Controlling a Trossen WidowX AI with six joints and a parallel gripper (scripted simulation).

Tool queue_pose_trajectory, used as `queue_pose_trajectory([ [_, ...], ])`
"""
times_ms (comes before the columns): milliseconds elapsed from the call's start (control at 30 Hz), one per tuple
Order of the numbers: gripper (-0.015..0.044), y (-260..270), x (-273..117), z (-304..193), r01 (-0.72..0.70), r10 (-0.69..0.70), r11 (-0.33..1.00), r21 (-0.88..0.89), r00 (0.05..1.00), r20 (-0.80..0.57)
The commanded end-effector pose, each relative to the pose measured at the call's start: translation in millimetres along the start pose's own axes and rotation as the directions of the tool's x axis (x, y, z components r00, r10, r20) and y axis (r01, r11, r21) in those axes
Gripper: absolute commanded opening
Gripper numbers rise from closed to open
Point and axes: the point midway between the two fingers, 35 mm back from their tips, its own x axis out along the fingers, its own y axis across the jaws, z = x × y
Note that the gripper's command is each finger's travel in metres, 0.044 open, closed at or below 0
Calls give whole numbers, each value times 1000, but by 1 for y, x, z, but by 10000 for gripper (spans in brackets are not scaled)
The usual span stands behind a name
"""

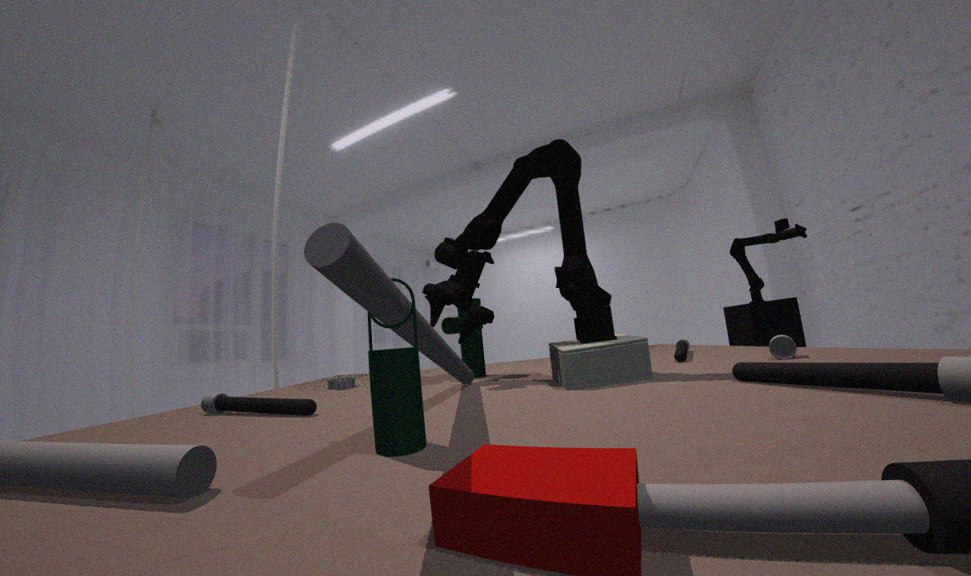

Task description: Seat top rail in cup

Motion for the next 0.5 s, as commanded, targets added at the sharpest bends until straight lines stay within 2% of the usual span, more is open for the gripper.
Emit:
queue_pose_trajectory([
  [0, 440, 3, 8, 0, -8, 8, 1000, 4, 1000, -3],
  [67, 440, 3, 9, 0, -8, 8, 1000, 4, 1000, -2],
  [467, 125, 3, 9, 0, -8, 8, 1000, 4, 1000, -2],
])
